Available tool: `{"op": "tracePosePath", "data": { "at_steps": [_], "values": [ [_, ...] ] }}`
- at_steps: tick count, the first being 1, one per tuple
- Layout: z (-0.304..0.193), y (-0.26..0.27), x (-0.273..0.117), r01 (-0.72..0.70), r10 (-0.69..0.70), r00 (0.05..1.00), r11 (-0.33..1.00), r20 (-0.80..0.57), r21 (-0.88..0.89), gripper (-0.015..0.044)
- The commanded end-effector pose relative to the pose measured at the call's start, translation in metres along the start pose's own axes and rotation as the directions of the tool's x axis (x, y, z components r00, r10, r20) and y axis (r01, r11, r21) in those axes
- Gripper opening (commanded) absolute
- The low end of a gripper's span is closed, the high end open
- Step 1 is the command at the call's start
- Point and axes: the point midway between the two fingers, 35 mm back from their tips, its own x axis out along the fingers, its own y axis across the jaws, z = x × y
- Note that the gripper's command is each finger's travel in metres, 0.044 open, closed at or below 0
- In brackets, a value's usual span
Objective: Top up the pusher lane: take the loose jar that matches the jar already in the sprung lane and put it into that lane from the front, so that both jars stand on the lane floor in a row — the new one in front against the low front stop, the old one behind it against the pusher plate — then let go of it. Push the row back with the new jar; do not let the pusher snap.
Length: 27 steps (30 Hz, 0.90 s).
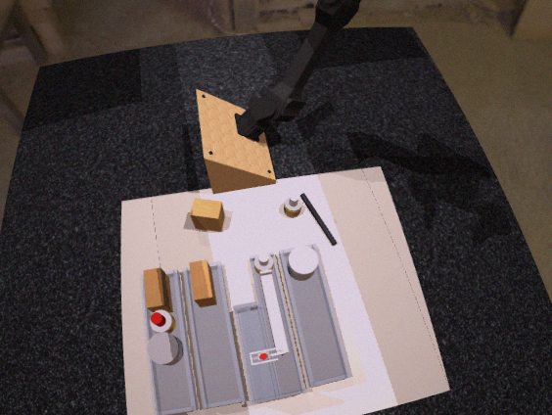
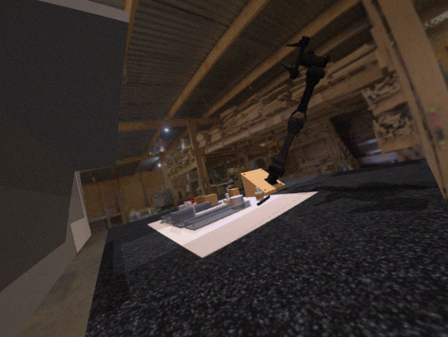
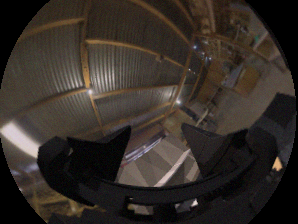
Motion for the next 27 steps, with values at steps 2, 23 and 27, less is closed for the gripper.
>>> {"op": "tracePosePath", "data": {
  "at_steps": [2,23,27],
  "values": [
    [-0.001,0.002,0.000,-0.005,0.005,1.000,1.000,0.011,-0.015,0.0440],
    [-0.162,0.108,-0.006,-0.189,0.505,0.854,0.525,0.125,-0.830,0.0440],
    [-0.220,0.109,0.002,-0.214,0.567,0.823,0.313,0.001,-0.925,0.0440]
  ]
}}
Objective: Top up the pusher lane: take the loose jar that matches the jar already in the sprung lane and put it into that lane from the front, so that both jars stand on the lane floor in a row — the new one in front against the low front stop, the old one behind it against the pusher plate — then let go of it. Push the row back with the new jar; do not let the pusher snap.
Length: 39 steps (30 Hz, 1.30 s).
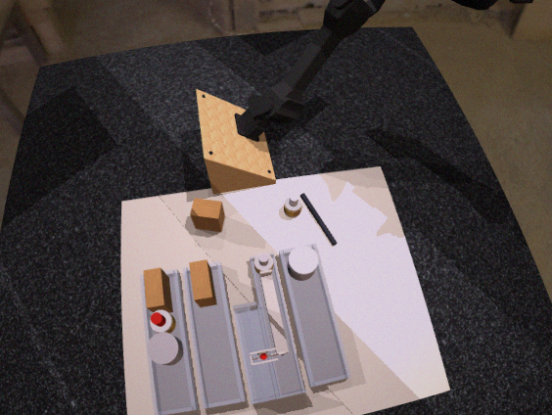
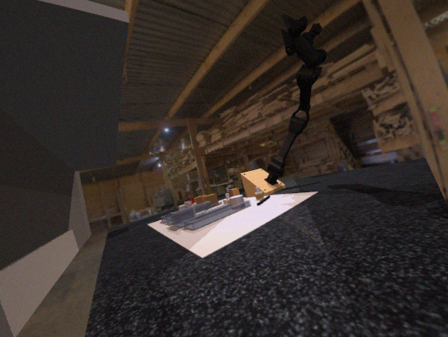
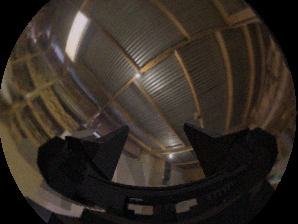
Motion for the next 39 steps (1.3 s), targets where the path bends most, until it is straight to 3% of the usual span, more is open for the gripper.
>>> {"op": "tracePosePath", "data": {
  "at_steps": [1,10,19,30,35,39],
  "values": [
    [-0.045,0.058,0.000,-0.166,0.165,0.986,0.965,-0.024,-0.204,0.0440],
    [-0.165,0.134,-0.019,-0.507,0.443,0.862,0.734,-0.248,-0.452,0.0440],
    [-0.306,0.151,-0.065,-0.804,0.540,0.594,0.419,-0.596,-0.422,0.0440],
    [-0.451,0.100,-0.166,-0.988,0.406,0.063,0.152,-0.912,-0.001,0.0440],
    [-0.491,0.059,-0.226,-0.950,0.293,-0.230,0.140,-0.928,0.279,0.0440],
    [-0.506,0.022,-0.277,-0.840,0.205,-0.470,0.197,-0.859,0.506,0.0440]
  ]
}}
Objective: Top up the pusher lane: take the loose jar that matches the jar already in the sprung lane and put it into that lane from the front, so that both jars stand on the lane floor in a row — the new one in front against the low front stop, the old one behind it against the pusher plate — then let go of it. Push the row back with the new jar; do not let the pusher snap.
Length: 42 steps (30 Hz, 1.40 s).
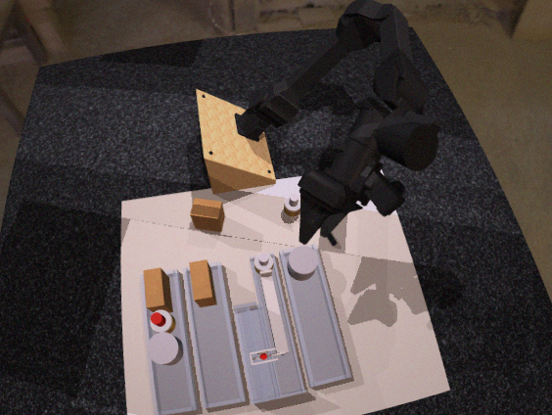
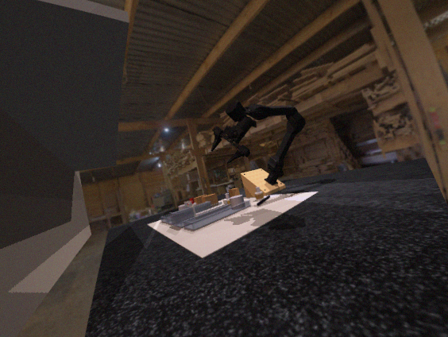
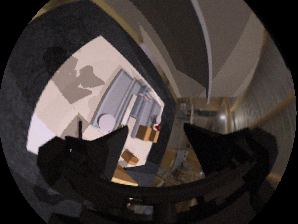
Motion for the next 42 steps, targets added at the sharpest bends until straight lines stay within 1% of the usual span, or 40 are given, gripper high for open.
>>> {"op": "tracePosePath", "data": {
  "at_steps": [1,4,7,9,11,22,27,42],
  "values": [
    [-0.053,0.043,0.017,-0.240,0.261,0.958,0.958,-0.123,0.158,0.0440],
    [-0.084,0.074,0.017,-0.373,0.432,0.886,0.879,-0.168,0.297,0.0440],
    [-0.110,0.108,0.008,-0.481,0.613,0.771,0.738,-0.171,0.474,0.0440],
    [-0.122,0.130,-0.002,-0.521,0.719,0.680,0.613,-0.144,0.594,0.0440],
    [-0.128,0.142,-0.010,-0.532,0.774,0.622,0.527,-0.117,0.663,0.0440],
    [-0.124,0.144,-0.010,-0.532,0.780,0.615,0.516,-0.112,0.671,0.0440],
    [-0.128,0.172,0.012,-0.533,0.780,0.615,0.516,-0.111,0.671,0.0440],
    [-0.128,0.187,0.024,-0.534,0.781,0.615,0.515,-0.111,0.670,0.0440]
  ]
}}
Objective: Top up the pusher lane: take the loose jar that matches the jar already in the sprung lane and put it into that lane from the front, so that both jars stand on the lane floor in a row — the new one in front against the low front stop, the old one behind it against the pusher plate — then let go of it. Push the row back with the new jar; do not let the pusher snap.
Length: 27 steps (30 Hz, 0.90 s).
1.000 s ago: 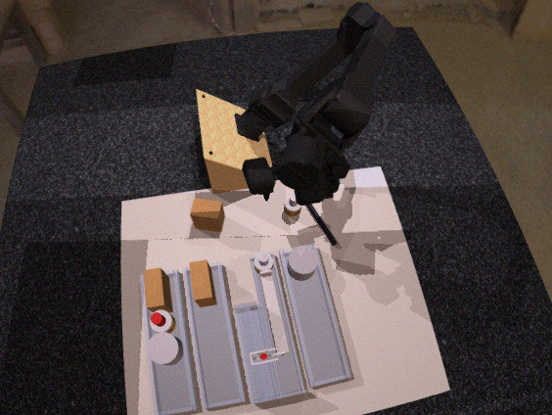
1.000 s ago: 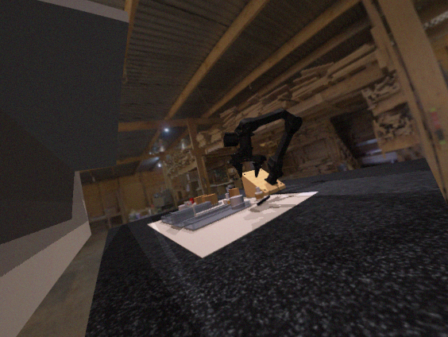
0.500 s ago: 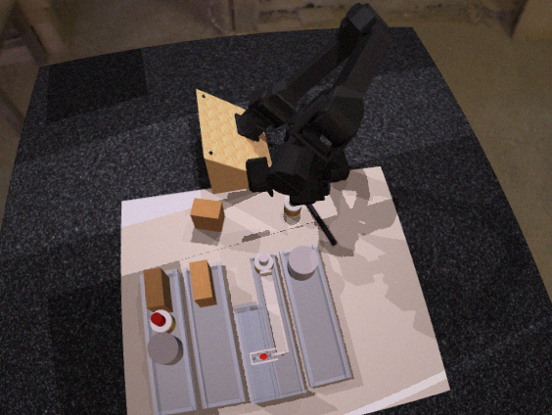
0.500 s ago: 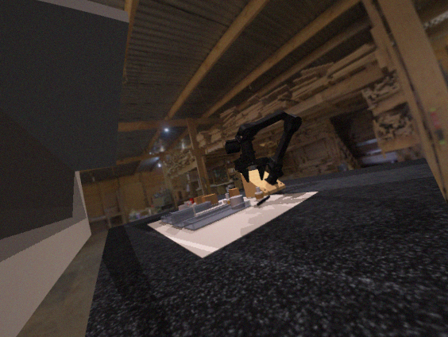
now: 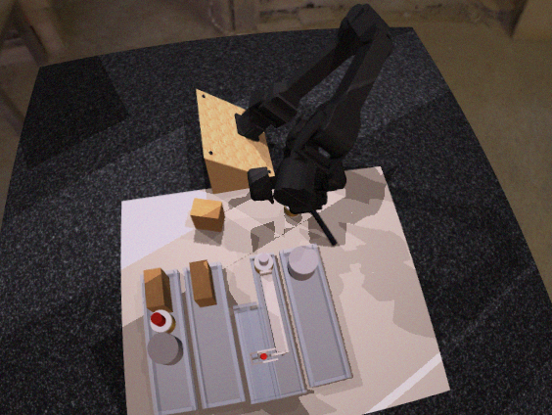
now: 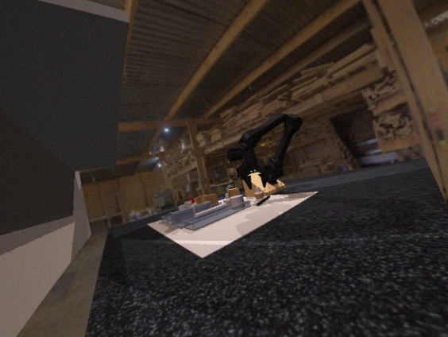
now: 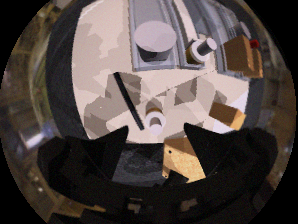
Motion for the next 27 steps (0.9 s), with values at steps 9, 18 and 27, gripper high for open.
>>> {"op": "tracePosePath", "data": {
  "at_steps": [9,18,27],
  "values": [
    [0.000,0.001,0.020,-0.004,0.004,1.000,1.000,0.001,0.003,0.0440],
    [0.000,0.001,0.033,-0.005,0.005,1.000,1.000,0.001,0.003,0.0440],
    [0.000,0.001,0.034,-0.005,0.005,1.000,1.000,0.001,0.003,0.0256]
  ]
}}
